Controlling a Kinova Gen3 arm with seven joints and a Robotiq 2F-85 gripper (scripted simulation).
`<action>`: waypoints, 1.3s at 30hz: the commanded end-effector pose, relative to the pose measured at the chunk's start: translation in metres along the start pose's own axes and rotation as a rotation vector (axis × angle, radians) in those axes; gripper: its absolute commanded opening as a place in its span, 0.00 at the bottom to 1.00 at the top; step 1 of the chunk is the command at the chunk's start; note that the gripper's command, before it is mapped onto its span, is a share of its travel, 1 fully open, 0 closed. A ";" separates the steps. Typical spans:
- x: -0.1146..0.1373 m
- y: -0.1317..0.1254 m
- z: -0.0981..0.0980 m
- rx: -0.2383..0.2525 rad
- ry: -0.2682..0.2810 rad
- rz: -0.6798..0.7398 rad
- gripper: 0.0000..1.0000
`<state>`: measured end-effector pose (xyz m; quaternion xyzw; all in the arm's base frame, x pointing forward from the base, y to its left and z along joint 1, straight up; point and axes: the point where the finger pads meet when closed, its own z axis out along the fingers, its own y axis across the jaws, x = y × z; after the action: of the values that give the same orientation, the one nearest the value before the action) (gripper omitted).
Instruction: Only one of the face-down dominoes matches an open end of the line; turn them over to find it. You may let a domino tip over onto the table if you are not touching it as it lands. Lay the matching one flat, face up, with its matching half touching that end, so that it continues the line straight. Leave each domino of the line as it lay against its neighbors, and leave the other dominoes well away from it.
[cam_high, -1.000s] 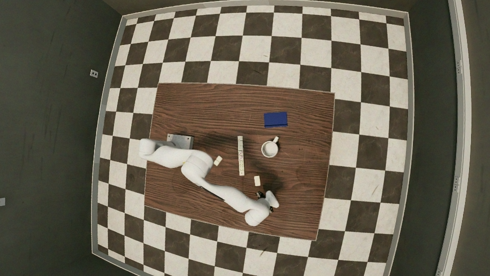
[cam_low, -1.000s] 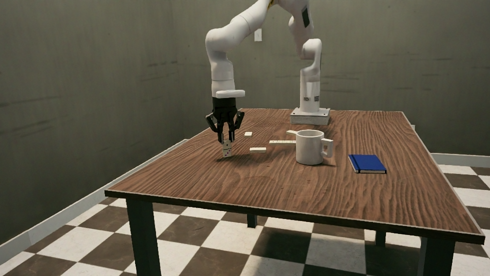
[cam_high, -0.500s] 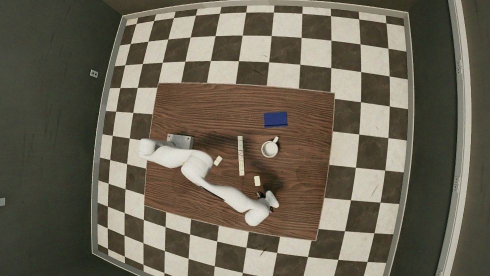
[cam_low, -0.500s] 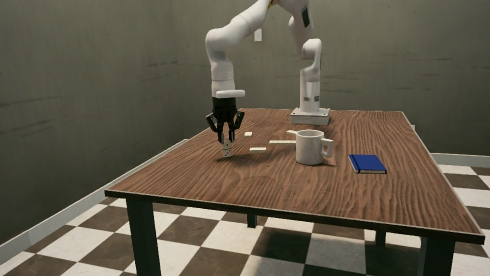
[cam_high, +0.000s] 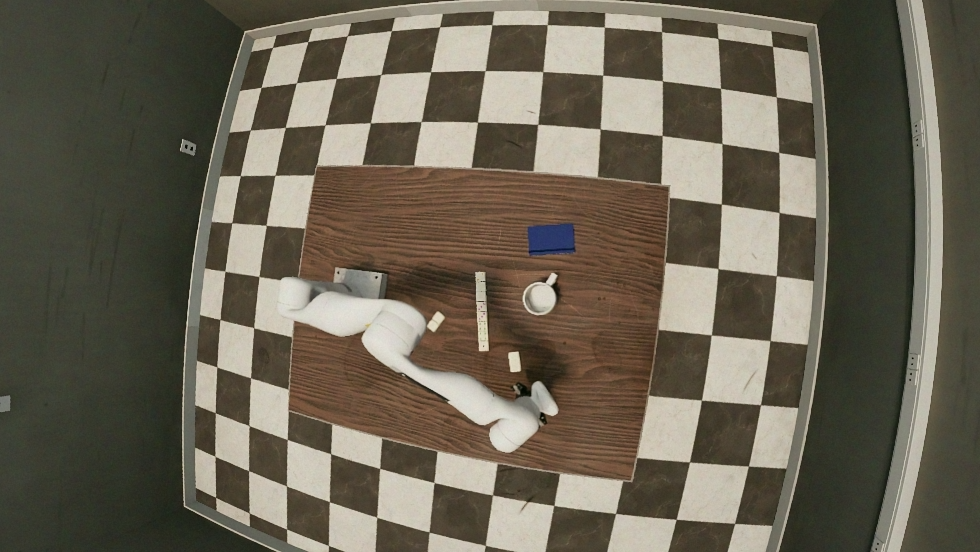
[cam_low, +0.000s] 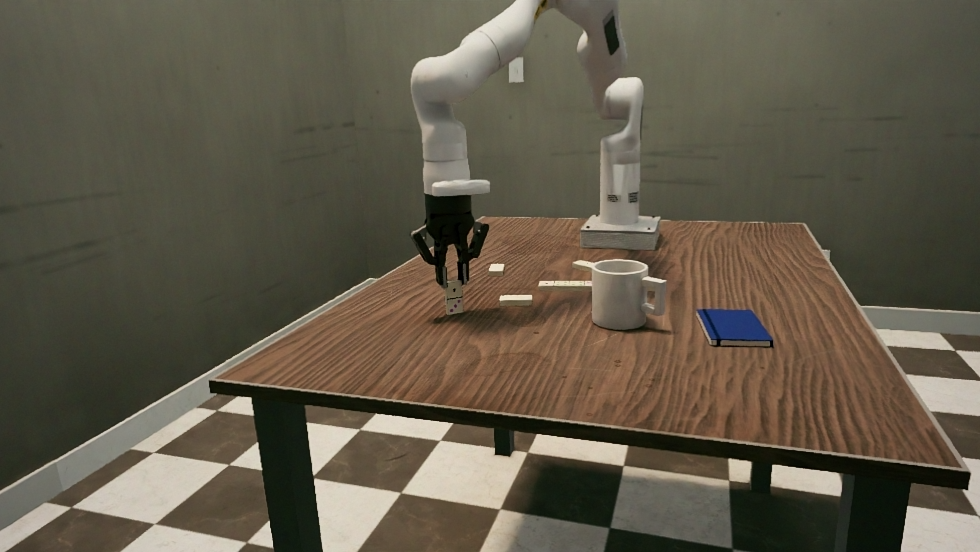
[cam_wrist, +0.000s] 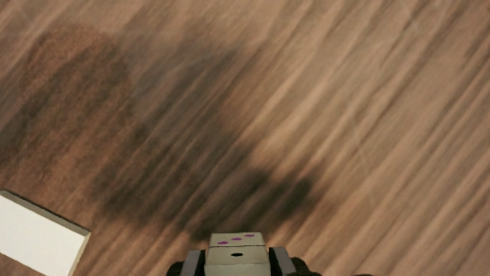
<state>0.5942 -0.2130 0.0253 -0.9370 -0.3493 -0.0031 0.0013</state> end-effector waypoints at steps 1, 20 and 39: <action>0.000 0.001 -0.001 -0.002 0.002 0.000 0.36; 0.000 0.001 -0.001 -0.002 0.010 0.000 0.36; -0.001 0.001 -0.001 -0.002 0.027 0.000 0.36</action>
<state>0.5930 -0.2141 0.0254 -0.9369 -0.3493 -0.0144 0.0056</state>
